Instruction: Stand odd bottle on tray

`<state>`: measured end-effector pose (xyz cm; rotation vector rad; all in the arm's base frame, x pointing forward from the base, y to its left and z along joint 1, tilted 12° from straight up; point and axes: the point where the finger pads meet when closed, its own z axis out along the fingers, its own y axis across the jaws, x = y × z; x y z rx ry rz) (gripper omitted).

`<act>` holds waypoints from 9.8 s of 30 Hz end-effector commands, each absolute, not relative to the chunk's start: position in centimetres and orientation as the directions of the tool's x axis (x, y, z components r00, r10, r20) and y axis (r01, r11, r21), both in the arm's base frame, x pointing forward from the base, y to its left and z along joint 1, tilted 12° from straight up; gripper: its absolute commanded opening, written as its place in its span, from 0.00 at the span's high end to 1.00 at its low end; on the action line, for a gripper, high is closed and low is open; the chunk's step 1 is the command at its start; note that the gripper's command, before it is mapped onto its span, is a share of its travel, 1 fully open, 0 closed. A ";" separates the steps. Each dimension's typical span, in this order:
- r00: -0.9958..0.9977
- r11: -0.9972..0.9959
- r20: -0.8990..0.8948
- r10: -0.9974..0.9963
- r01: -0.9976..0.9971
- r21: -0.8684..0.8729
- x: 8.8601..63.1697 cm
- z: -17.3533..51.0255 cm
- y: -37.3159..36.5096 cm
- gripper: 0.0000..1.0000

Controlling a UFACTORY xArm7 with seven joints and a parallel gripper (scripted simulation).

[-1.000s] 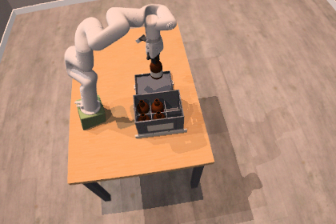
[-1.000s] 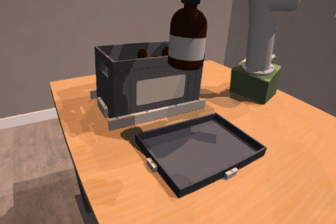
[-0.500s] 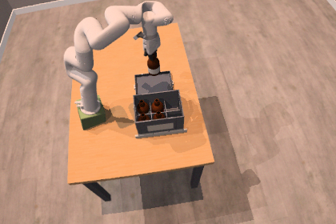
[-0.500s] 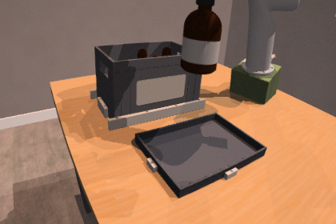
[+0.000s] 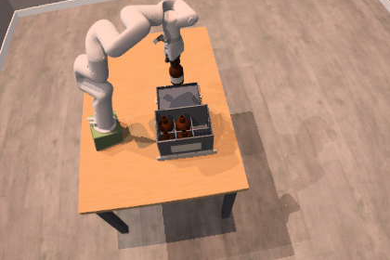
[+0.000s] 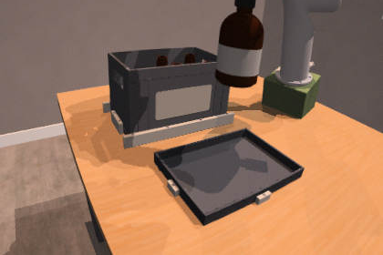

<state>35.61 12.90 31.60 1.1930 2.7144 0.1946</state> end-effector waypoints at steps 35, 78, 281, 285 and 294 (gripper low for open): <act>-0.665 0.671 -0.103 0.740 0.717 0.190 35.1 31.7 14.5 1.00; -0.665 0.671 -0.103 0.740 0.717 0.190 35.3 30.5 14.5 1.00; -0.665 0.671 -0.103 0.740 0.717 0.190 38.9 14.0 15.5 0.00; -0.665 0.671 -0.103 0.740 0.717 0.190 38.9 14.0 15.5 0.00; -0.665 0.671 -0.103 0.740 0.717 0.190 38.9 14.0 15.5 0.00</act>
